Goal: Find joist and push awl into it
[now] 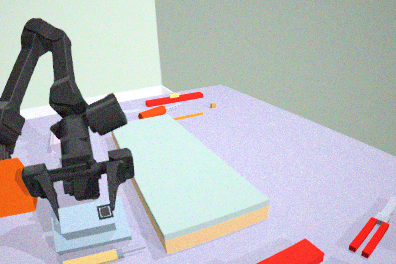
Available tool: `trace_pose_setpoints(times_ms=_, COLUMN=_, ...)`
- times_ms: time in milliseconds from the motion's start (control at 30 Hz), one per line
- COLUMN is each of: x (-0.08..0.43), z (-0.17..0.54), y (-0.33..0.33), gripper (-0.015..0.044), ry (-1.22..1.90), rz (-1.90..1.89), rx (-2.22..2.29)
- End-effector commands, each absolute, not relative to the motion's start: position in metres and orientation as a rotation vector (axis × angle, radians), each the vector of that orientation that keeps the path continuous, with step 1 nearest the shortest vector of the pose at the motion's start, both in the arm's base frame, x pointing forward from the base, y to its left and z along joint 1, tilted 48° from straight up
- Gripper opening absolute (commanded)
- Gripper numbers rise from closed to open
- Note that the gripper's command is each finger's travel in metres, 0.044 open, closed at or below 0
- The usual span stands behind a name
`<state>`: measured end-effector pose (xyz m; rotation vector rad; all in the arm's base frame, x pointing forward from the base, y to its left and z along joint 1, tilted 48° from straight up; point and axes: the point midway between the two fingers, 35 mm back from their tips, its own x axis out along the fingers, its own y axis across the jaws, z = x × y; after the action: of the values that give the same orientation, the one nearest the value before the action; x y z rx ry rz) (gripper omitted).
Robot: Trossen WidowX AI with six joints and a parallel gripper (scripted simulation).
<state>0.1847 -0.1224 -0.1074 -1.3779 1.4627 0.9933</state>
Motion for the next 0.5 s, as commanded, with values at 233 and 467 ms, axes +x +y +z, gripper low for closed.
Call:
trace_pose_setpoints(times_ms=233, x=0.1853, z=-0.1083, y=-0.1189, gripper=0.0381, ry=1.448, rz=1.001, rx=-1.371)
trace_pose_setpoints(times_ms=467, x=0.1857, z=-0.1064, y=-0.1166, gripper=0.0381, ry=1.448, rz=1.001, rx=-1.37)
